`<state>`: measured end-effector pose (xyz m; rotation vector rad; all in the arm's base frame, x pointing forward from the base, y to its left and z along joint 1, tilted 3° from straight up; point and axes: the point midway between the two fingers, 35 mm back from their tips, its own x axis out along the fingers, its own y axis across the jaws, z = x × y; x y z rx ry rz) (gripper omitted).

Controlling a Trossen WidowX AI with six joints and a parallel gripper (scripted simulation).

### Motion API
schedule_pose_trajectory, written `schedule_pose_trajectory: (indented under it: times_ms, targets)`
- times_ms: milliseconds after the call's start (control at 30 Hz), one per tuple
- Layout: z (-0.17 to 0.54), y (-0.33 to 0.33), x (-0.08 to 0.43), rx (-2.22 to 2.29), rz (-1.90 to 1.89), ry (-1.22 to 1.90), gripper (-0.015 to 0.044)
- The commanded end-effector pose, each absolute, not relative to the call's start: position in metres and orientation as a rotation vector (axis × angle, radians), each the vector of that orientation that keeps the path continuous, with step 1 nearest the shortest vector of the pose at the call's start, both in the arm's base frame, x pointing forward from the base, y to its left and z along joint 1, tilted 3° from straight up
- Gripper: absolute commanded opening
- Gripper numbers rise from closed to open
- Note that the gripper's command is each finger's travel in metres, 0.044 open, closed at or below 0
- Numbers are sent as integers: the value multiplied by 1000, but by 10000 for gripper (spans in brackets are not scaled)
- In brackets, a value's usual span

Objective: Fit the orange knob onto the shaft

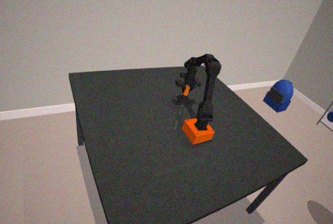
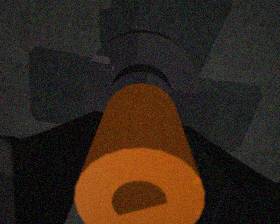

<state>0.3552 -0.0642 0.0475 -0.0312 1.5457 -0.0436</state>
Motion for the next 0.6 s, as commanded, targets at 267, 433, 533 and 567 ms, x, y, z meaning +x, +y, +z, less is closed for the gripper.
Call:
schedule_pose_trajectory:
  times_ms: [267, 433, 533, 567]
  targets:
    - [47, -64, 356, -35, -44, 1538, 0]
    - [50, -64, 355, -35, -44, 1538, 0]
    - [52, -63, 354, -35, -44, 1538, 0]
    - [52, -63, 354, -42, -37, 1538, 0]
